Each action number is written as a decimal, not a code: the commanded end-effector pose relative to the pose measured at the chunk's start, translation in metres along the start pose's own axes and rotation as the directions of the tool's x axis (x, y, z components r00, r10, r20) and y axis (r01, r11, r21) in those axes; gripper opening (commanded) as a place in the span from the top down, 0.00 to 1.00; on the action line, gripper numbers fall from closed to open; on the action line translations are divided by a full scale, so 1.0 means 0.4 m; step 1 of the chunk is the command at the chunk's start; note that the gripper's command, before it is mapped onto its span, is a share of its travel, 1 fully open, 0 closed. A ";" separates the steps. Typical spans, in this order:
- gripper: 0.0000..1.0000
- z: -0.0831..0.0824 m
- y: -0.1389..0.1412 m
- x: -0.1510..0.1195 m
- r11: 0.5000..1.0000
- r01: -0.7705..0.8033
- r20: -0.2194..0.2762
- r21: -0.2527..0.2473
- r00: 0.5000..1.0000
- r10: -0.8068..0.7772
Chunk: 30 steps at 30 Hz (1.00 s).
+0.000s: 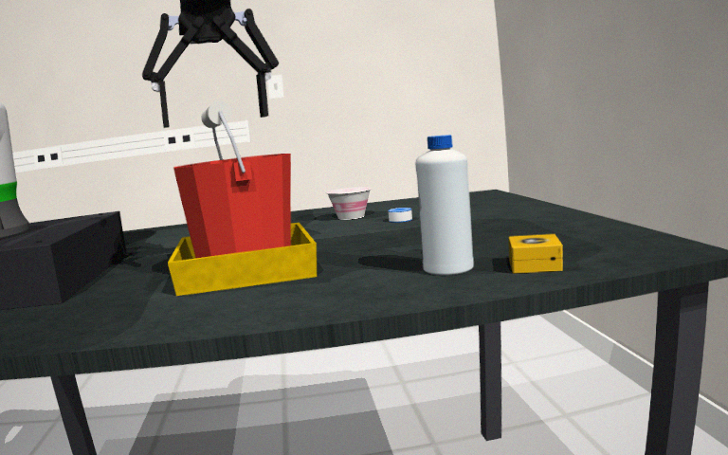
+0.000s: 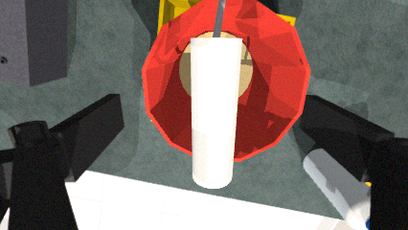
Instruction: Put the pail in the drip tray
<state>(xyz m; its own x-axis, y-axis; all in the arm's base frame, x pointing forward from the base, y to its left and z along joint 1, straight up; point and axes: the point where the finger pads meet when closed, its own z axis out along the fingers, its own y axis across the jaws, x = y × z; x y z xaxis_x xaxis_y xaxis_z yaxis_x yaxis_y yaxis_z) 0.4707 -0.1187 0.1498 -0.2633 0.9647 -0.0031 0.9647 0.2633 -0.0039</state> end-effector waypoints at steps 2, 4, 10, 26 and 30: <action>0.00 -0.003 0.001 -0.001 1.000 0.000 0.001 -0.002 1.000 0.000; 0.00 -0.005 0.001 -0.001 1.000 0.000 0.001 -0.002 1.000 0.000; 0.00 -0.018 0.001 -0.001 1.000 0.000 0.001 -0.002 1.000 0.000; 0.00 -0.089 0.001 -0.001 1.000 0.000 0.001 -0.002 1.000 0.000; 0.00 -0.114 0.001 -0.001 1.000 0.000 0.001 -0.002 1.000 0.000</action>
<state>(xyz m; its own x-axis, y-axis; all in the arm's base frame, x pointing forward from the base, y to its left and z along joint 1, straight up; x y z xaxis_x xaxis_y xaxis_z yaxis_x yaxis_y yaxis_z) 0.4708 -0.1186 0.1879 -0.2634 0.9647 -0.0032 0.9647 0.2633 -0.0036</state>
